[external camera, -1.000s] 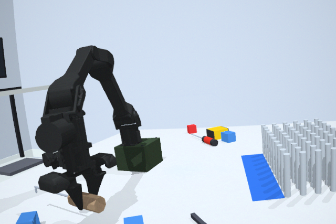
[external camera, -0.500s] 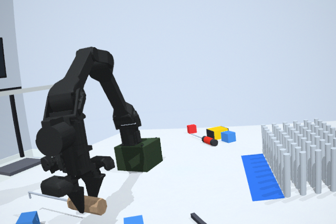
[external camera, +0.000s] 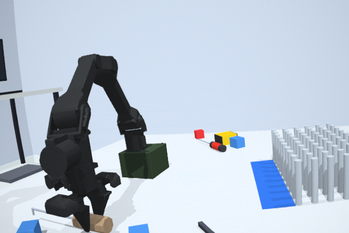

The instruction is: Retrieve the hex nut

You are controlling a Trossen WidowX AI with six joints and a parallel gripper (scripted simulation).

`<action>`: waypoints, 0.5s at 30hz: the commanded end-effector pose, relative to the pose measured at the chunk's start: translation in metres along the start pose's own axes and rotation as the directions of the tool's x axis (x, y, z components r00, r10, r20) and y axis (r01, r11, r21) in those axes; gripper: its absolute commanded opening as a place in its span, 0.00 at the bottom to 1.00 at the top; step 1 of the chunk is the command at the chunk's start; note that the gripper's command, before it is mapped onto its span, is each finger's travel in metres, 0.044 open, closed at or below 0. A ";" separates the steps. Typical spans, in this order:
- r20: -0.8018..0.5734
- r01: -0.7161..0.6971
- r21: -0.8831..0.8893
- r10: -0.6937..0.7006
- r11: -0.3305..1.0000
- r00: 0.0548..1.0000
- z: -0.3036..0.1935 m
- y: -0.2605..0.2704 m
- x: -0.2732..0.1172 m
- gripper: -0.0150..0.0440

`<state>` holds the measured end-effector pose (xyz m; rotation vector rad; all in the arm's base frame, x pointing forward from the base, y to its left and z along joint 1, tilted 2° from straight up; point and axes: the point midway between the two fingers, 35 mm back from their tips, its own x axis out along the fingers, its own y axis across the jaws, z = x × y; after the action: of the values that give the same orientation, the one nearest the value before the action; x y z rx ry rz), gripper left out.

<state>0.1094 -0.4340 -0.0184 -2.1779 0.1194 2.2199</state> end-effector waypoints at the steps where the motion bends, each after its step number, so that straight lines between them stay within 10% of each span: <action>1: 0.000 -0.002 -0.001 0.002 1.000 1.000 0.000 0.000 0.006 0.25; 15: 0.000 -0.001 0.002 0.001 1.000 1.000 0.001 -0.001 0.028 0.25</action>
<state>0.1087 -0.4333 -0.0407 -2.1754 0.1182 2.2192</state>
